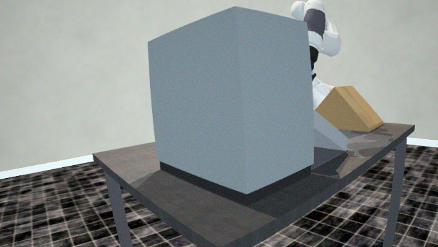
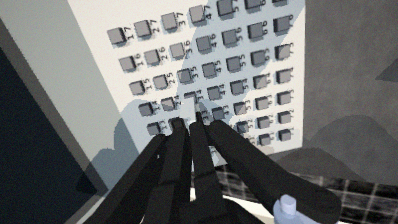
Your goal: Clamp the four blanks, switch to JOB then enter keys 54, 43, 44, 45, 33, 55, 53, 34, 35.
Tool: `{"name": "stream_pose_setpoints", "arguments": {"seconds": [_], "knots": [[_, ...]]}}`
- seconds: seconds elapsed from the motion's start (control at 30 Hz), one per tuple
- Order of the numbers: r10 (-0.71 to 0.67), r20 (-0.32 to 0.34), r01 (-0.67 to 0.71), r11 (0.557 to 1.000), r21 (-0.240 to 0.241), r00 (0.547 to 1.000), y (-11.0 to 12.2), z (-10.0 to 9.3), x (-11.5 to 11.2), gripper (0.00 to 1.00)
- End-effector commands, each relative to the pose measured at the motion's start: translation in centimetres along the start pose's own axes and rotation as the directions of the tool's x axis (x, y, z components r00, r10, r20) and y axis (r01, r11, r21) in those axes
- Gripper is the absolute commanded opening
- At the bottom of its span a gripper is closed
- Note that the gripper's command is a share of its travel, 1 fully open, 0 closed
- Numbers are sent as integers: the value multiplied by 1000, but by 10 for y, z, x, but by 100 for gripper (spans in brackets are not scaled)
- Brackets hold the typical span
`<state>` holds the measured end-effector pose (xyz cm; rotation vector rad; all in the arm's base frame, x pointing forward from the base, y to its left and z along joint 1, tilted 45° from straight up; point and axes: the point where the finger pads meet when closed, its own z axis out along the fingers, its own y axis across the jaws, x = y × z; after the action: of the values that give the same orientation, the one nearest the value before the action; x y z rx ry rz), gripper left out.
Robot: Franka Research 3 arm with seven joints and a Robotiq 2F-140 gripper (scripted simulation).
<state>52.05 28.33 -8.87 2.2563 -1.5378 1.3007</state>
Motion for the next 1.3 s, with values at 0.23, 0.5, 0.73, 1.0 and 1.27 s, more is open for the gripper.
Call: {"name": "stream_pose_setpoints", "arguments": {"seconds": [0.23, 0.5, 0.73, 1.0, 1.27], "knots": [[-2, -6, 1, 1000, -6, 1000, 1, -6, 2, 0], [-2, -6, 1, 1000, -6, 1000, 1, -6, 13, 0], [-2, -6, 1, 1000, -6, 1000, 1, -6, 36, 0], [-2, -6, 1, 1000, -6, 1000, 1, -5, 36, 0], [-2, -6, 1, 1000, -6, 1000, 1, 5, 36, 0]]}}
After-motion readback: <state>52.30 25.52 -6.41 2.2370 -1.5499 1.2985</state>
